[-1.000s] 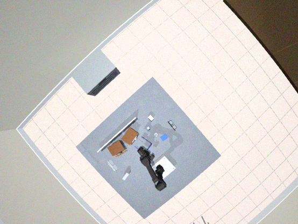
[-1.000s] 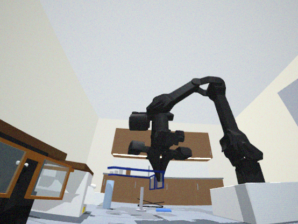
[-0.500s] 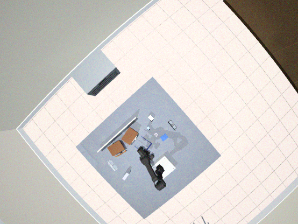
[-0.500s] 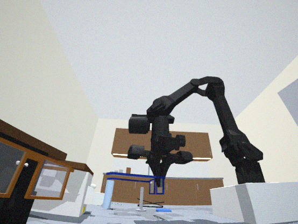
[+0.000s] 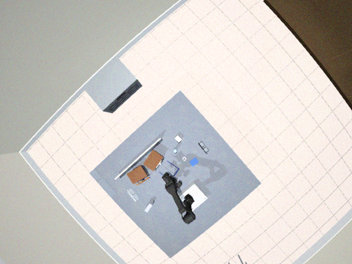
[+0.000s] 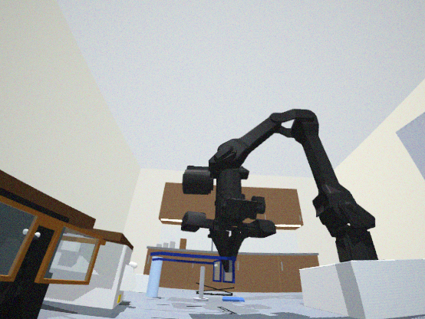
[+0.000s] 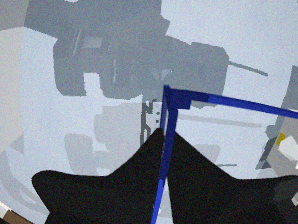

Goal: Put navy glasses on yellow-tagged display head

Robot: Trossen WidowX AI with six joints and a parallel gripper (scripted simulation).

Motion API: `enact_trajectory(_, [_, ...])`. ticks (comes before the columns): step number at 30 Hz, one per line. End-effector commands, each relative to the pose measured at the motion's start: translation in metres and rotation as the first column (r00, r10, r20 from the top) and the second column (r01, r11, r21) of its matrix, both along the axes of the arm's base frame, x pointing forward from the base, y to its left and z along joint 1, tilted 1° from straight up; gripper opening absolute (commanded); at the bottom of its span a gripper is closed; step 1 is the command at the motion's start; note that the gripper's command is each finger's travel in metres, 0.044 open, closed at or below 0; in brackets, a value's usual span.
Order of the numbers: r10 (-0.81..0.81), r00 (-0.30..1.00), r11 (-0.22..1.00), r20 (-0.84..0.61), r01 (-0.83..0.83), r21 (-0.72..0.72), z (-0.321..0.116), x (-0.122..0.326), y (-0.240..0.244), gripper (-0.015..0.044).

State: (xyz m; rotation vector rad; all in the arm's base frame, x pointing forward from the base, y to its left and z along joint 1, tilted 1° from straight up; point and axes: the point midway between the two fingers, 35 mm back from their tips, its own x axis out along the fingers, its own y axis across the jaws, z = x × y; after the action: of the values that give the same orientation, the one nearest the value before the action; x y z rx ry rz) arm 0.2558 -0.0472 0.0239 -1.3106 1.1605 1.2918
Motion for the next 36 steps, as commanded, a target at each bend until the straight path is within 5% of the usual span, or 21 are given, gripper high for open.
enact_trajectory(1, [-0.003,1.0,1.0,0.005,0.003,-0.007,0.0,0.006,0.0,0.0])
enact_trajectory(36, [-0.003,1.0,1.0,0.013,0.003,-0.006,0.0,0.043,0.004,0.0])
